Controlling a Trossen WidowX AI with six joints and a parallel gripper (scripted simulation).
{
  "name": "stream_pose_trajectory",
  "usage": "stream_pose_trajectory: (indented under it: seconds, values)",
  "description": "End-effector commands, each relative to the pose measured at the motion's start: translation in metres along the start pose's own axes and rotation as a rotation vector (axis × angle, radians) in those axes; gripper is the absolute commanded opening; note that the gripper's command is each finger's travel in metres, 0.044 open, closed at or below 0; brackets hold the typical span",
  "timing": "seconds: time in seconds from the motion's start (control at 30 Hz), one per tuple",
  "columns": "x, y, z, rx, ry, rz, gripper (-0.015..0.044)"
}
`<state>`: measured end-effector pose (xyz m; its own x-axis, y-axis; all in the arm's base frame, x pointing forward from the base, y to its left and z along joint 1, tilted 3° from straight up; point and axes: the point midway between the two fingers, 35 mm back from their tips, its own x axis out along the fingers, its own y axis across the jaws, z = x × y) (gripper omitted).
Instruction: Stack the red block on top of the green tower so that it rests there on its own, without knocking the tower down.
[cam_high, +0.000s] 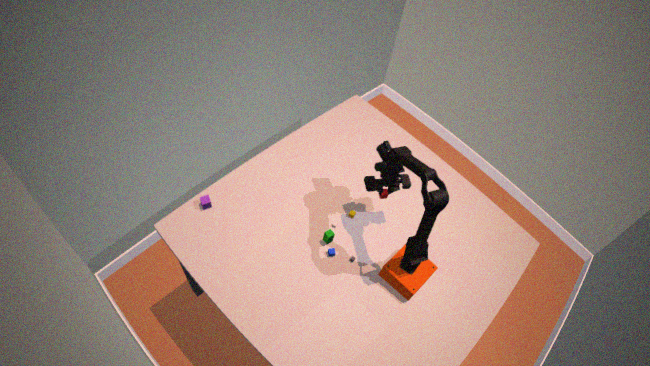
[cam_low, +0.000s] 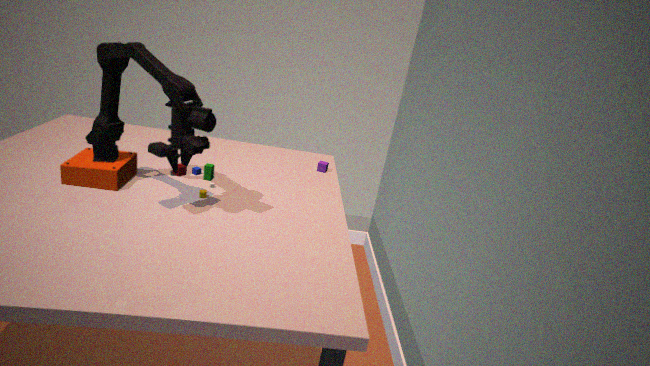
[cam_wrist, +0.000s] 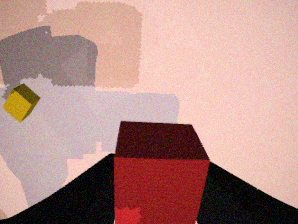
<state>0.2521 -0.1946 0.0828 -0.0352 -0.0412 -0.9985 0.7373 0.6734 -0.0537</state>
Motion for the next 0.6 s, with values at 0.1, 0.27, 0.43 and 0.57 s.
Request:
stream_pose_trajectory:
  seconds: [0.1, 0.27, 0.43, 0.57]
  values:
    - [-0.001, 0.04, -0.006, -0.003, 0.003, 0.01, 0.0]
    - [-0.002, 0.068, -0.013, -0.003, 0.003, 0.013, 0.0]
    - [-0.002, 0.095, -0.023, -0.003, 0.004, 0.016, 0.0]
    - [-0.003, 0.116, -0.032, -0.003, 0.005, 0.018, 0.0]
